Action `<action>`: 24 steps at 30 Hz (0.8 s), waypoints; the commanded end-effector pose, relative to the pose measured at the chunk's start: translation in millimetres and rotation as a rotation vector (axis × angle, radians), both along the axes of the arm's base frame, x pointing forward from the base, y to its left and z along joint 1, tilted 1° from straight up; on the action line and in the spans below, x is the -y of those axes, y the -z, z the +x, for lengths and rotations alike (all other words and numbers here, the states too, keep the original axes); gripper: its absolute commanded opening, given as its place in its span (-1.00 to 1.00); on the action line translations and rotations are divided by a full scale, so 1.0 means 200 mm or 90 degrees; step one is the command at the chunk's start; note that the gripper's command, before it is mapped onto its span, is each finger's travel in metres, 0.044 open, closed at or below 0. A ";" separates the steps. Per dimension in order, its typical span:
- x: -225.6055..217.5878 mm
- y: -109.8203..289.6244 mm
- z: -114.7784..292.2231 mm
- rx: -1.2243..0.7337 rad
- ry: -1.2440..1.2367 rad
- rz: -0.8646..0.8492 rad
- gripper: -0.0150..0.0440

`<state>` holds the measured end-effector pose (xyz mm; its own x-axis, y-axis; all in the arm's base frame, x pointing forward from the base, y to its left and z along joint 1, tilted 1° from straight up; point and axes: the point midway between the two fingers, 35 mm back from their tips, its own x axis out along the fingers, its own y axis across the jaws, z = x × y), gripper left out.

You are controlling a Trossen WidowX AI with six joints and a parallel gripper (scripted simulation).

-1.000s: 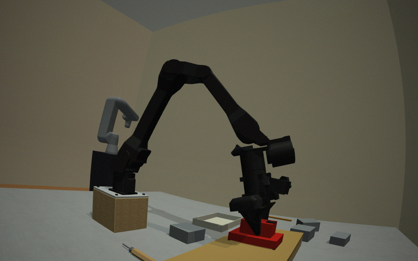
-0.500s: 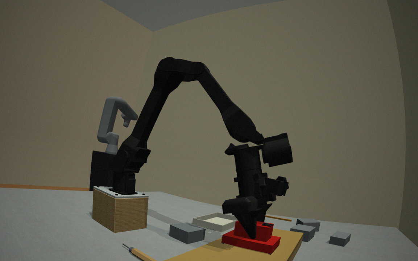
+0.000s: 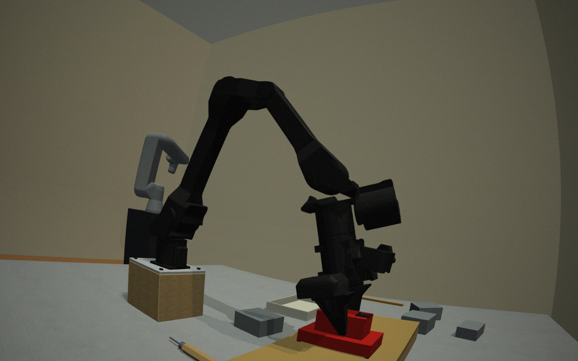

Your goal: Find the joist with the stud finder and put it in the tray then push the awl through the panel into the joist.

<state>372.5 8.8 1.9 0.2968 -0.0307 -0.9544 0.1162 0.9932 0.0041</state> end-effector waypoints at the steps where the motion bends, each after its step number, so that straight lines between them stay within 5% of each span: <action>1: 0.06 0.00 -0.01 -0.001 0.002 -0.004 -0.49; 24: 0.30 0.00 -0.04 -0.001 0.002 -0.007 -0.49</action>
<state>366.3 -41.6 1.6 0.2958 -0.0343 -0.9546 0.1136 0.9935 -0.0005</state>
